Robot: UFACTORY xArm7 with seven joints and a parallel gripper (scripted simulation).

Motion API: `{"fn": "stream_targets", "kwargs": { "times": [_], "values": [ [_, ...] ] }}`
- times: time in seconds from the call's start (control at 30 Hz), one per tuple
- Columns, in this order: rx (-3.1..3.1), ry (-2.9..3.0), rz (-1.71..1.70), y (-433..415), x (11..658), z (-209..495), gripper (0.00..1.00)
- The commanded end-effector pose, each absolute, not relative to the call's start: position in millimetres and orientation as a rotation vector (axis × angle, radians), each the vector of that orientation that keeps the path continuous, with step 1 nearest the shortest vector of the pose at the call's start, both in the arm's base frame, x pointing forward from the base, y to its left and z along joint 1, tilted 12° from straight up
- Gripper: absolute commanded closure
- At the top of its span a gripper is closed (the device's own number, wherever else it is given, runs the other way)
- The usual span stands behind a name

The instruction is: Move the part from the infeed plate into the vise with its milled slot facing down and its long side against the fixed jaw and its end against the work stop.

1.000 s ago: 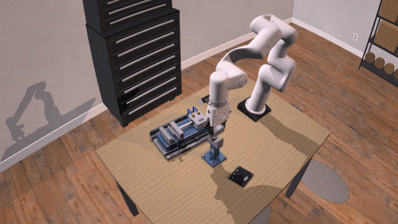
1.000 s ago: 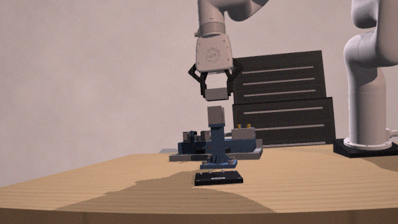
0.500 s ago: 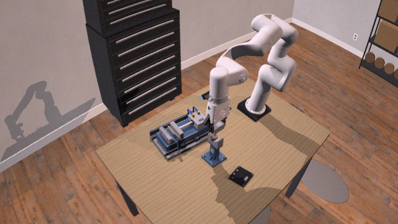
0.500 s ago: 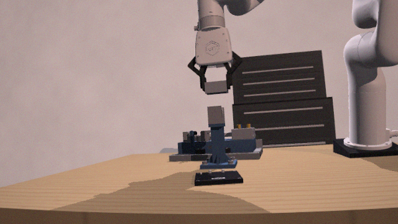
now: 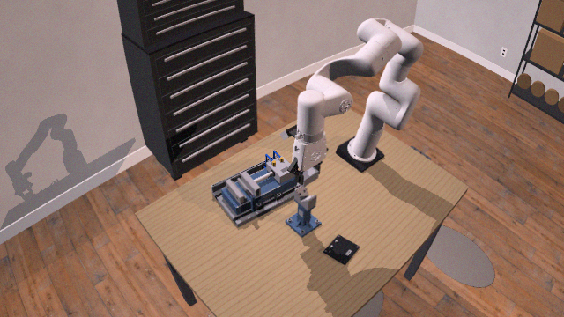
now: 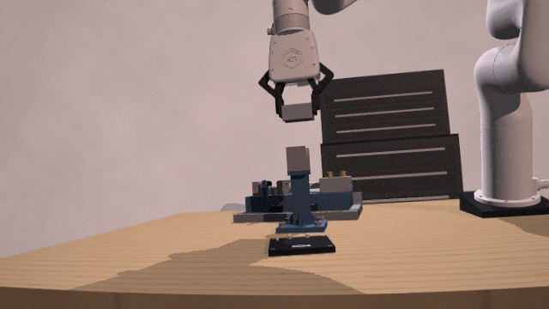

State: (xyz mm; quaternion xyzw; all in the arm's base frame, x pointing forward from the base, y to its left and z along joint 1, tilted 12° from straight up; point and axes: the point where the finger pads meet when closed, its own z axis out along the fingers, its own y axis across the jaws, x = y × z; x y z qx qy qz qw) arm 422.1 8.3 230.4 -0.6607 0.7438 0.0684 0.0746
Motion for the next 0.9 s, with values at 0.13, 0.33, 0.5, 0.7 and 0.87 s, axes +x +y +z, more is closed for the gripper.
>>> {"fn": "stream_targets", "kwargs": {
  "times": [0.13,0.33,0.5,0.7,0.87],
  "values": [
    [-1.98,2.23,0.201,7.0,423.1,236.2,1.0],
    [-1.98,2.23,0.201,6.9,423.1,236.9,1.0],
    [-1.979,2.231,0.201,6.8,423.1,236.9,1.0],
    [-1.968,2.24,0.204,5.8,423.9,236.8,1.0],
    [-1.942,2.261,0.212,3.4,425.6,236.5,1.0]
  ]
}}
